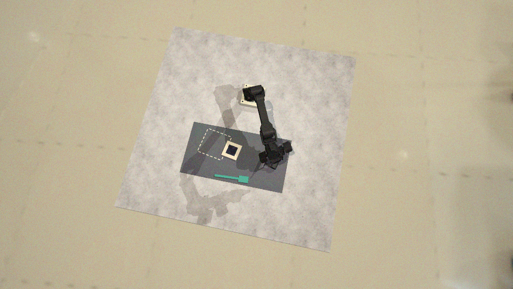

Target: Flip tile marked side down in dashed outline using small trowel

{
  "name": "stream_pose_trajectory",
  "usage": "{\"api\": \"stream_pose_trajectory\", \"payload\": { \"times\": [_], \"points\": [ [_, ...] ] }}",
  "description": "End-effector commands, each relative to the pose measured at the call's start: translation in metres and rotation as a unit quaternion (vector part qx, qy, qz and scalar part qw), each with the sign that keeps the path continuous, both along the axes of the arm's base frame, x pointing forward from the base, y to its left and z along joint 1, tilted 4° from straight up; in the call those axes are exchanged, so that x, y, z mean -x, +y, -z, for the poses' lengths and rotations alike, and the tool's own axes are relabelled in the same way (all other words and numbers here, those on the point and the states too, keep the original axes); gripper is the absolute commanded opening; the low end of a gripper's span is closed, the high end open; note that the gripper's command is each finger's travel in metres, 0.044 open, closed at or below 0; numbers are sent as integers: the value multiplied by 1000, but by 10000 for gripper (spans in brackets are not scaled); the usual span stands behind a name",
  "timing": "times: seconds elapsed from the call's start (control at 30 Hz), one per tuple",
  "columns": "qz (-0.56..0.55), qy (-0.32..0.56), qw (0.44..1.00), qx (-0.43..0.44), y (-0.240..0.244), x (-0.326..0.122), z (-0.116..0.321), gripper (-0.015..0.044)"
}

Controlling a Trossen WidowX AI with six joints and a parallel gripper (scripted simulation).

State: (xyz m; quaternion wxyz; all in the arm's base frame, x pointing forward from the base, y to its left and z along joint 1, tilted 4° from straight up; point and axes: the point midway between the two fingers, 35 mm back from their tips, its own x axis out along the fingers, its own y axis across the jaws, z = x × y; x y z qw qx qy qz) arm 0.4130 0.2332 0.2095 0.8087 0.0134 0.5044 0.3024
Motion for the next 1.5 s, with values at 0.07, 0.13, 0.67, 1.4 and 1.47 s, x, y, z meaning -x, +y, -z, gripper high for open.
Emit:
{"api": "stream_pose_trajectory", "payload": {
  "times": [0.07,0.13,0.67,1.4,1.47],
  "points": [
    [-74,-30,996,44,5,8,10,100],
    [-101,-40,992,58,7,10,13,100],
    [-320,-115,927,161,19,33,37,100],
    [-606,-191,730,252,30,67,66,100],
    [-629,-196,707,257,31,70,68,100]
  ]
}}
